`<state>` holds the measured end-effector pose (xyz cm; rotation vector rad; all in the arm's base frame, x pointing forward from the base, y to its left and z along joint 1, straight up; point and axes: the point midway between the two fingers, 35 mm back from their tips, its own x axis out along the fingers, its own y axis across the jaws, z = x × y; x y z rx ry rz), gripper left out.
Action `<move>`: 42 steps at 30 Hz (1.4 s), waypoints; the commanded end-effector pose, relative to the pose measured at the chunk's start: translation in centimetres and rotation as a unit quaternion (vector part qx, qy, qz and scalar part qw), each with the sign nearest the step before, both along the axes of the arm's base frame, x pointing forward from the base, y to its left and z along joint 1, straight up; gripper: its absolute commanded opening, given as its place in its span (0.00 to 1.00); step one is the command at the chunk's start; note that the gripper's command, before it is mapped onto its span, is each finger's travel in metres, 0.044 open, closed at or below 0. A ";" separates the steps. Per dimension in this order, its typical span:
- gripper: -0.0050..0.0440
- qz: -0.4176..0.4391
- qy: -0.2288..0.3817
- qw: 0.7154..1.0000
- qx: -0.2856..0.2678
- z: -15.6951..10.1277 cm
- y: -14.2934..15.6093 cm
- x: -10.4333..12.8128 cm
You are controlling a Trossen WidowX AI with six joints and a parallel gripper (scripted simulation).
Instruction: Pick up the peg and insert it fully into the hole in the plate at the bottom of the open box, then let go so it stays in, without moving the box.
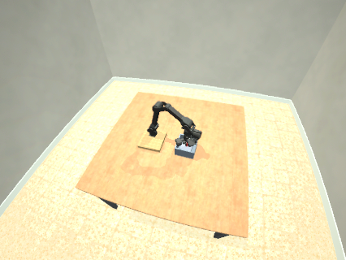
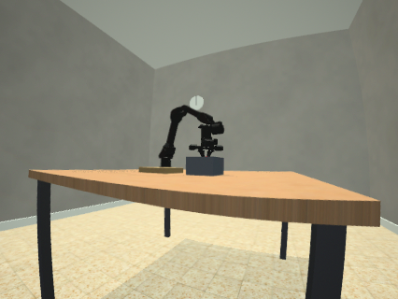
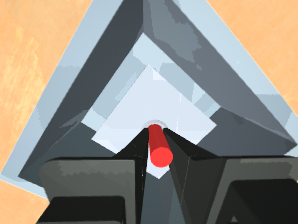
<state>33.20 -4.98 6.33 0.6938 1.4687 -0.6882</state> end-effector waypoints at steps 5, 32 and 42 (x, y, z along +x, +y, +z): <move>0.10 -0.001 -0.002 1.000 -0.001 -0.1 -0.2 0.1; 0.40 0.000 0.000 1.000 0.000 0.0 0.0 0.0; 0.41 0.000 0.000 1.000 0.000 0.0 0.0 0.0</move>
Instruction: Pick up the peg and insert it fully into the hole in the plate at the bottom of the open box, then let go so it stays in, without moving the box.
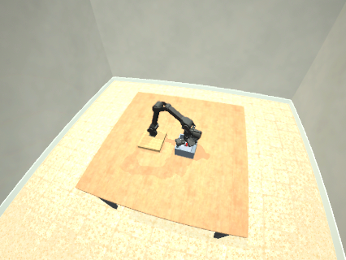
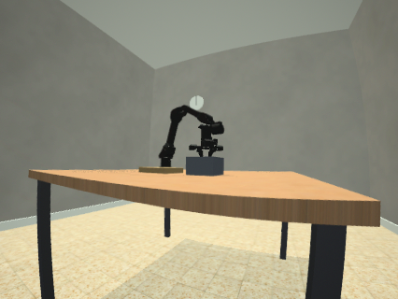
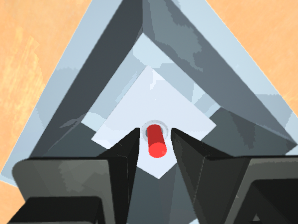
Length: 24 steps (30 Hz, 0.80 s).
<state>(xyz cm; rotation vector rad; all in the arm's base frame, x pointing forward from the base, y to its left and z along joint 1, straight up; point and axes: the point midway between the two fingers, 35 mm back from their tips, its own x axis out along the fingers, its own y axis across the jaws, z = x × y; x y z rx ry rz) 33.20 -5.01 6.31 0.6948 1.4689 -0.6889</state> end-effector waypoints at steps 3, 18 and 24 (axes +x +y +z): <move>0.41 0.001 0.000 1.000 0.000 0.0 0.0 0.0; 0.41 0.000 -0.001 1.000 -0.001 3.5 -0.1 0.3; 0.41 0.000 -0.002 1.000 -0.001 5.9 -0.1 0.3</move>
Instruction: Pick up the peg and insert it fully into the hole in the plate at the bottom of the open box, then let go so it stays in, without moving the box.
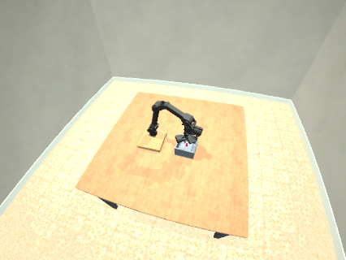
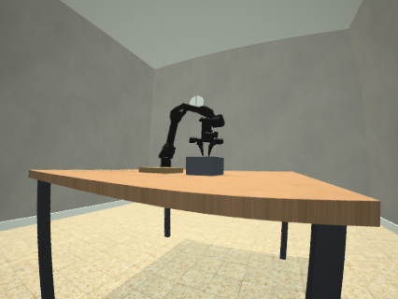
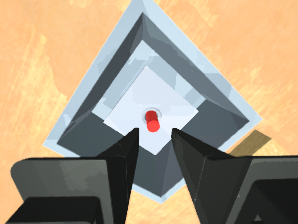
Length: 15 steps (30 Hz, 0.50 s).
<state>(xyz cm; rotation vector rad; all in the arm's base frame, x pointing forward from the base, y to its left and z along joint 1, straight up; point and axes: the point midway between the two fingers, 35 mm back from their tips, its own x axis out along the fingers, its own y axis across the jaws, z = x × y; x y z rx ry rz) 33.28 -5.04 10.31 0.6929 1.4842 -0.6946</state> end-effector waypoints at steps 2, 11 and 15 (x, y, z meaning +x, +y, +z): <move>0.41 0.000 -0.010 1.000 -0.002 2.7 0.0 0.1; 0.70 0.000 -0.010 1.000 -0.002 3.1 0.0 0.0; 0.90 0.000 -0.010 1.000 -0.002 3.1 0.0 0.0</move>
